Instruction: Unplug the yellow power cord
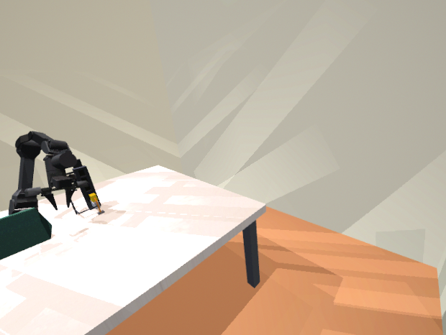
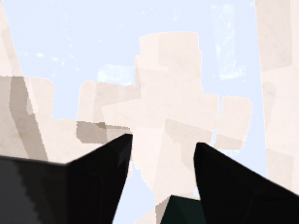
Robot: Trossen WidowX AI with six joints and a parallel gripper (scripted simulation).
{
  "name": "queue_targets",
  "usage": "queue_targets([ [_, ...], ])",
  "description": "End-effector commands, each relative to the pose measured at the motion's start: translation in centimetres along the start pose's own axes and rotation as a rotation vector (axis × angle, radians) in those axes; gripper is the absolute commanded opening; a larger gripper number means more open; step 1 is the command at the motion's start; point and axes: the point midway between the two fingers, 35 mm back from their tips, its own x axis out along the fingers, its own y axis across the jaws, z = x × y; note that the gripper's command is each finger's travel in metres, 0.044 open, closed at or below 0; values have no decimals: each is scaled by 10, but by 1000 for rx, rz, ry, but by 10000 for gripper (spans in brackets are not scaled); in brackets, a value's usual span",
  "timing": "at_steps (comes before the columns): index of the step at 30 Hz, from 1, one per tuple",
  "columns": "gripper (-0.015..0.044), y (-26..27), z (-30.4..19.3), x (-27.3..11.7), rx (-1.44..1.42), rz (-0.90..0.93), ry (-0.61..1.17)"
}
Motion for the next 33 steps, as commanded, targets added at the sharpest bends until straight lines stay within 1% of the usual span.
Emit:
queue_targets([
  [1,160,62,-39,-6,44,95,46],
  [6,160,129,-101,-11,95,192,150],
  [8,160,144,-120,-12,109,210,189],
  [19,160,146,-124,-12,111,213,194],
  [33,160,149,-144,-17,111,213,195],
])
